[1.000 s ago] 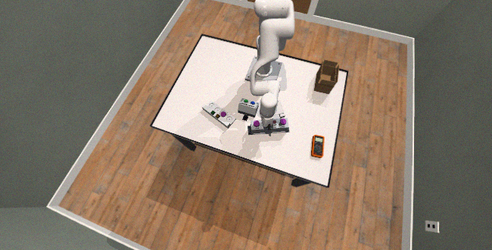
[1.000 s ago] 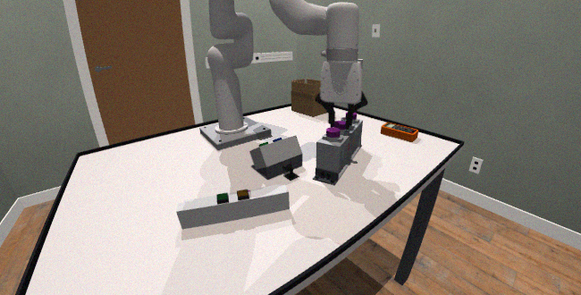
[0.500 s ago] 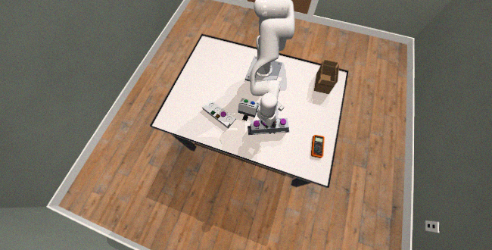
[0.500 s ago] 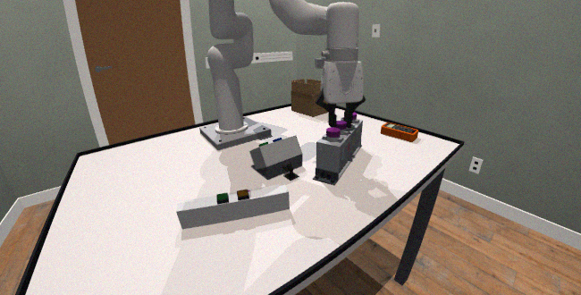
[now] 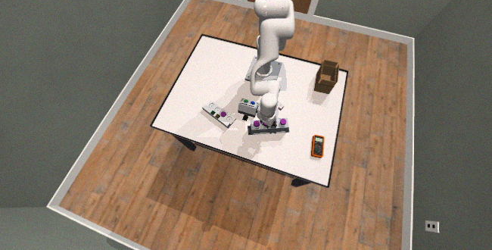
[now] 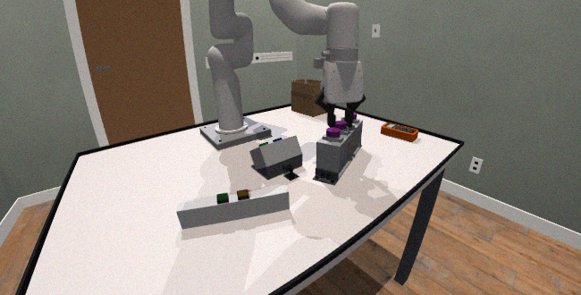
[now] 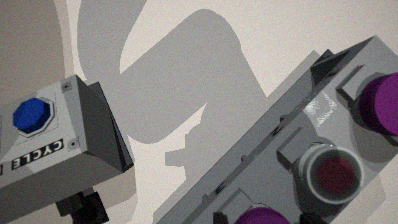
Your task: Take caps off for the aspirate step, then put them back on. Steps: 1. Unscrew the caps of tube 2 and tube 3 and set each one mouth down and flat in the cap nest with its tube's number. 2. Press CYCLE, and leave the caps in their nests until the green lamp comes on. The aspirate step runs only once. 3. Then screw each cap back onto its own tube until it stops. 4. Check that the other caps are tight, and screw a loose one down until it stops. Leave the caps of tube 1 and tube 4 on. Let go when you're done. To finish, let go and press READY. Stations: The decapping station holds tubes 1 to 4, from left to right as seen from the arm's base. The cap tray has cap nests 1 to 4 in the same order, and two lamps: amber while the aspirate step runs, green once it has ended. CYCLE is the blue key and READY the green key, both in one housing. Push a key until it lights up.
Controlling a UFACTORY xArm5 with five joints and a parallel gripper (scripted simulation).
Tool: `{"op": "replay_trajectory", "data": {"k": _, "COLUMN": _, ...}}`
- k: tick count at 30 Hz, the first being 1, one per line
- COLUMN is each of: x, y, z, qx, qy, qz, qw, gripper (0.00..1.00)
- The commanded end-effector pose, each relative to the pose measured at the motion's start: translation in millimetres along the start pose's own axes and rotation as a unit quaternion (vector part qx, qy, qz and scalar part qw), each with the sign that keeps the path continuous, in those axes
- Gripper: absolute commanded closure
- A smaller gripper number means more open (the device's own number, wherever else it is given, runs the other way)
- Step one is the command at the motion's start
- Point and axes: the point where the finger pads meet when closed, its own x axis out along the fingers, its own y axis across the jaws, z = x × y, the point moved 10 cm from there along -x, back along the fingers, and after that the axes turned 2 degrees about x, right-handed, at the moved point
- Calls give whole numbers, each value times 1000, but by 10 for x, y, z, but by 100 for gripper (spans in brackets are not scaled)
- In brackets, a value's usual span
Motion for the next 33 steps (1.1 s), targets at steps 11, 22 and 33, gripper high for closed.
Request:
{"op": "replay_trajectory", "data": {"k": 11, "x": -15, "y": 14, "z": 3, "qx": 274, "qy": -5, "qz": 0, "qw": 962, "gripper": 54}}
{"op": "replay_trajectory", "data": {"k": 22, "x": -15, "y": 14, "z": 3, "qx": 469, "qy": -5, "qz": 1, "qw": 883, "gripper": 54}}
{"op": "replay_trajectory", "data": {"k": 33, "x": -15, "y": 14, "z": 3, "qx": 622, "qy": -4, "qz": 2, "qw": 783, "gripper": 54}}
